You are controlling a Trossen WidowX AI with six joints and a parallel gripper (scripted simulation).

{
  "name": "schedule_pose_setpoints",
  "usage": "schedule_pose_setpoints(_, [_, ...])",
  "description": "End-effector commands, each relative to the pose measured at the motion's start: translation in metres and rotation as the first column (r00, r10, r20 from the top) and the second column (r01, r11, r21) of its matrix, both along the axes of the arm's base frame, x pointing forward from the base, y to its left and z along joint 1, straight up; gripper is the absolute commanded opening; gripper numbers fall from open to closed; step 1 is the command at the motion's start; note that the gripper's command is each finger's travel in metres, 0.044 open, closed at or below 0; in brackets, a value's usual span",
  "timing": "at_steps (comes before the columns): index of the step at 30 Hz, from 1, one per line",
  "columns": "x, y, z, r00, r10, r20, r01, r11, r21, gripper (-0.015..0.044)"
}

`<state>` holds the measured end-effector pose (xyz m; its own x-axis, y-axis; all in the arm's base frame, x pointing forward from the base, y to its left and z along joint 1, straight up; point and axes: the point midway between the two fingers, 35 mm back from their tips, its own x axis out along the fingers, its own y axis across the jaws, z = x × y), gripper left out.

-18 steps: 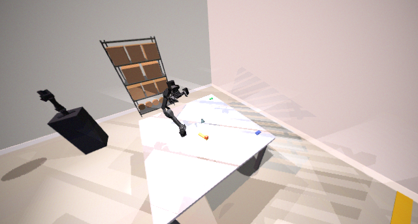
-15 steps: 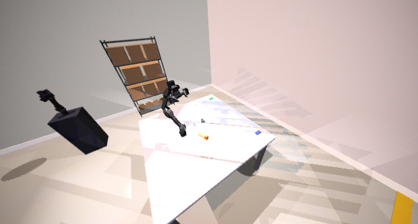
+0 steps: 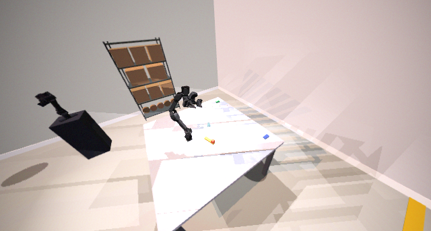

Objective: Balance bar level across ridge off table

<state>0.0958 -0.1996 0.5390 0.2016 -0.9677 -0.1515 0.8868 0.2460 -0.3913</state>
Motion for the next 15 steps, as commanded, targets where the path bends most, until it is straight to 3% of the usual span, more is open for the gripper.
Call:
schedule_pose_setpoints(1, [0.015,-0.008,-0.018,0.99,0.047,-0.137,-0.043,0.999,0.032,0.0315])
schedule_pose_setpoints(15, [0.059,-0.026,-0.088,0.745,0.29,-0.6,-0.223,0.957,0.185,0.0315])
